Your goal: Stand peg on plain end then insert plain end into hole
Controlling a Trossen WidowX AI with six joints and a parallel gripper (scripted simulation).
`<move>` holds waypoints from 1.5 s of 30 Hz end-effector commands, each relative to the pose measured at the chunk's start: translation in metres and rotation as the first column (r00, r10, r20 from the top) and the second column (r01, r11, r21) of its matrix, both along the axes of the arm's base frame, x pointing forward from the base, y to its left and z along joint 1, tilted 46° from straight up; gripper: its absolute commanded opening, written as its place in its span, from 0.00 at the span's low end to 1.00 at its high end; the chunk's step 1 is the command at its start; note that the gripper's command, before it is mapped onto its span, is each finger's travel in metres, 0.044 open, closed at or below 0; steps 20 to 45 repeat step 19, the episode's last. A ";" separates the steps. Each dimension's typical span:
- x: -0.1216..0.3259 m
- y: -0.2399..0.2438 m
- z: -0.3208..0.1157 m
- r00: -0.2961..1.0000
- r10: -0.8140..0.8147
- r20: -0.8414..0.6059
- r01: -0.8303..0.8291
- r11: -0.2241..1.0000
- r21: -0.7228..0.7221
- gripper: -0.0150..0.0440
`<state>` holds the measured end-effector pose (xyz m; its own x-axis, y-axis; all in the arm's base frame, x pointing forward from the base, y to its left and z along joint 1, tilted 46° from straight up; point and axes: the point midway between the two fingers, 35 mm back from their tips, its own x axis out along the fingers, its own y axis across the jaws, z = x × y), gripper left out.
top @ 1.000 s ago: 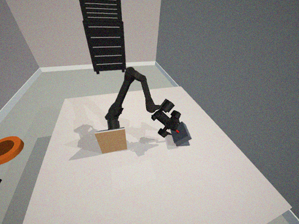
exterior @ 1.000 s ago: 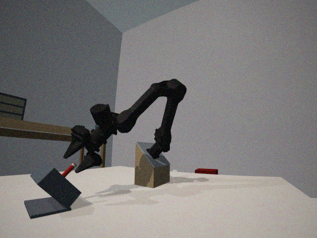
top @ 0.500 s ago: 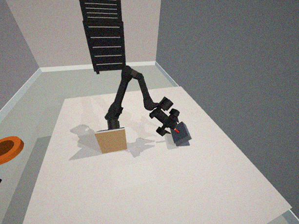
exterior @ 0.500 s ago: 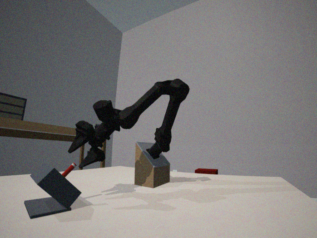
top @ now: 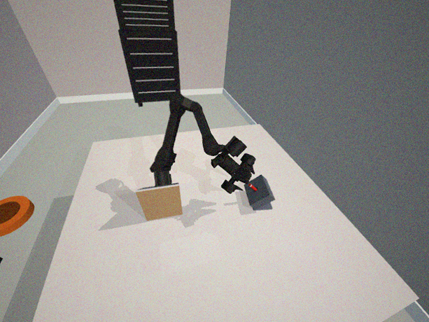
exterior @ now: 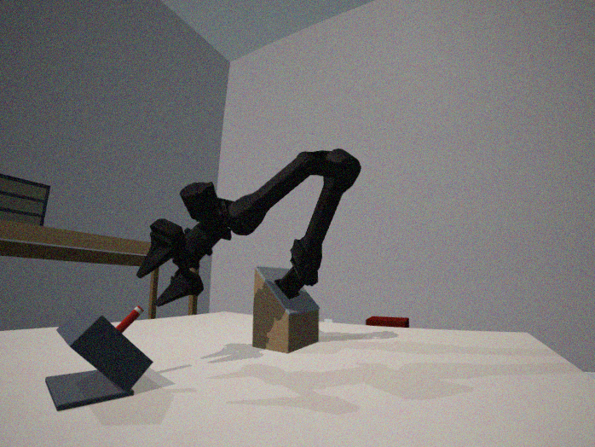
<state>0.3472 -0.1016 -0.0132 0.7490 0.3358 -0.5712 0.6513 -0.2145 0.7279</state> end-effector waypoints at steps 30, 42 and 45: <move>-0.024 -0.012 0.017 1.000 -0.001 0.006 0.001 1.000 -0.001 1.00; -0.024 -0.012 0.017 1.000 -0.001 0.006 0.001 1.000 -0.001 1.00; -0.024 -0.012 0.017 1.000 -0.001 0.006 0.001 1.000 -0.001 1.00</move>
